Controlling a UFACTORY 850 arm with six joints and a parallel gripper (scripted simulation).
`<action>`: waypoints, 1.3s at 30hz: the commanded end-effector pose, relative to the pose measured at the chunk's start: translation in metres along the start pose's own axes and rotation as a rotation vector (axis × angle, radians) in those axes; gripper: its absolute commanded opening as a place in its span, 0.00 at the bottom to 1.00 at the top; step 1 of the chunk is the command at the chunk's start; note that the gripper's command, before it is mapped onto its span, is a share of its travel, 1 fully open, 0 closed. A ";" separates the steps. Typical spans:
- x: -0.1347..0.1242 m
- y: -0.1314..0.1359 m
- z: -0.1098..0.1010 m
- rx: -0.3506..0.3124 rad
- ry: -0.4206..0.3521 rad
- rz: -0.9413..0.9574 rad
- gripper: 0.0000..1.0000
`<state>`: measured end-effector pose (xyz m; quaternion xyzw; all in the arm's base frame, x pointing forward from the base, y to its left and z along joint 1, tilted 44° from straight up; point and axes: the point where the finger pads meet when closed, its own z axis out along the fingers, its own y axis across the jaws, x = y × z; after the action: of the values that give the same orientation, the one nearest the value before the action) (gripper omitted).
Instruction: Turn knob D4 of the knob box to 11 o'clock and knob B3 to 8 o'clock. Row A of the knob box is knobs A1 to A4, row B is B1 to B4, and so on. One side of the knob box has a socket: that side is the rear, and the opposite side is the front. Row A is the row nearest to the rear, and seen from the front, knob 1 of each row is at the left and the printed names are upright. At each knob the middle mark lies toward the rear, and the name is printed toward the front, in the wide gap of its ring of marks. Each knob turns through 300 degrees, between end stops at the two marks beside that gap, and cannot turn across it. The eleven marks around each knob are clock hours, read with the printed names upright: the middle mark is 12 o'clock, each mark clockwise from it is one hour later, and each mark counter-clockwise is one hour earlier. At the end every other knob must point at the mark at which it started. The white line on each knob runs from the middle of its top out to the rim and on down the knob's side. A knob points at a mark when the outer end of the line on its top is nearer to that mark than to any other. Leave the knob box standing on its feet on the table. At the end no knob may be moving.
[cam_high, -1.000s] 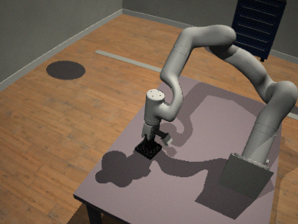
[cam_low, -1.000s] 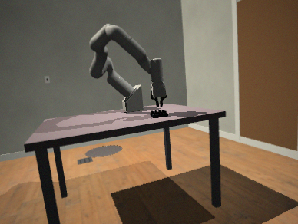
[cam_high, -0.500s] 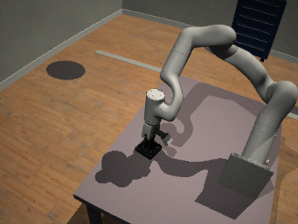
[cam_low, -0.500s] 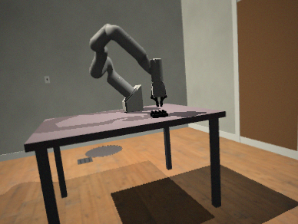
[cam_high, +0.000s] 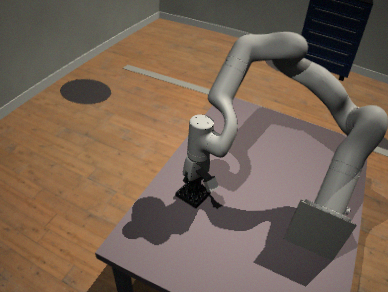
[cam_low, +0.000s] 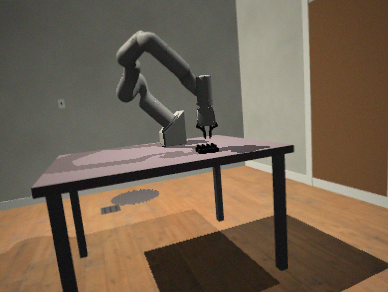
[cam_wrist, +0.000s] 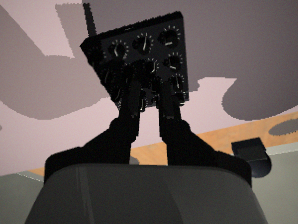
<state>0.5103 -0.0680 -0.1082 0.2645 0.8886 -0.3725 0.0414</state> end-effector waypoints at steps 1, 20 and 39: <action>-0.001 0.000 -0.003 -0.005 -0.011 0.156 0.19; -0.001 0.001 -0.010 -0.008 -0.010 0.706 0.19; -0.001 0.001 -0.016 -0.010 -0.007 1.195 0.19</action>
<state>0.5130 -0.0585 -0.0980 0.6983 0.6101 -0.2932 0.2328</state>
